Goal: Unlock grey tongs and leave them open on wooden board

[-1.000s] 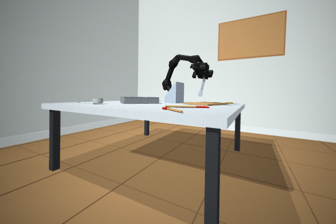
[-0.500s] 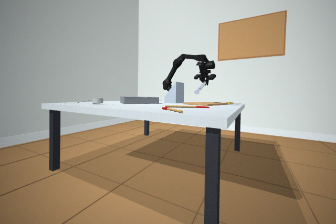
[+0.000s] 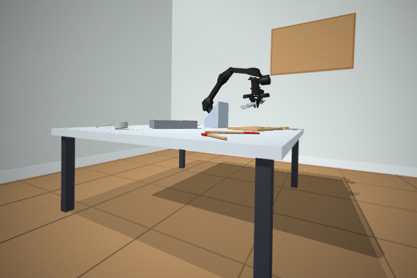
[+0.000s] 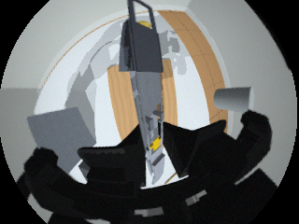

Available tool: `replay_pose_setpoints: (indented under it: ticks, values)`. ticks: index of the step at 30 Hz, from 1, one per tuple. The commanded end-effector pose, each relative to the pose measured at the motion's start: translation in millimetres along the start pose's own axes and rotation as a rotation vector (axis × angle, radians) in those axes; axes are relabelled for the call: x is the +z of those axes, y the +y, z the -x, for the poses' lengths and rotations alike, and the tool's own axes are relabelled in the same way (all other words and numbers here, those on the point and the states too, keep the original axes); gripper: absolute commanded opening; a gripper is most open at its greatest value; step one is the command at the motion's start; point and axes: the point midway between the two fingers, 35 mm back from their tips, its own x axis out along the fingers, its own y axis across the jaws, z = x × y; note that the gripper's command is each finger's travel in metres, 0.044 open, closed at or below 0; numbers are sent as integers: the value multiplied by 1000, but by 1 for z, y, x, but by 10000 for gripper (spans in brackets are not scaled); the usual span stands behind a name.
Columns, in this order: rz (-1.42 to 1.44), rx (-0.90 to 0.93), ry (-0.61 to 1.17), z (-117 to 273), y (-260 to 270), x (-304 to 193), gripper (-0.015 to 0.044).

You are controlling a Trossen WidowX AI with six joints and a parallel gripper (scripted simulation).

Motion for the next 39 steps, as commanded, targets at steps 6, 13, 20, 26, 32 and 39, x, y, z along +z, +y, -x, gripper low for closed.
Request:
replay_pose_setpoints:
  ticks: [6, 13, 20, 26, 32, 39]
  values:
    - [-3, -14, 15, -2, -3, -1, -150]
    - [-3, -23, 19, -14, -5, -2, -150]
    - [-2, -32, 24, -25, -6, -4, -150]
    - [-2, -39, 28, -35, -7, -5, -150]
    - [-1, -47, 33, -45, -8, -6, -150]
    - [-1, -56, 38, -56, -8, -8, -150]
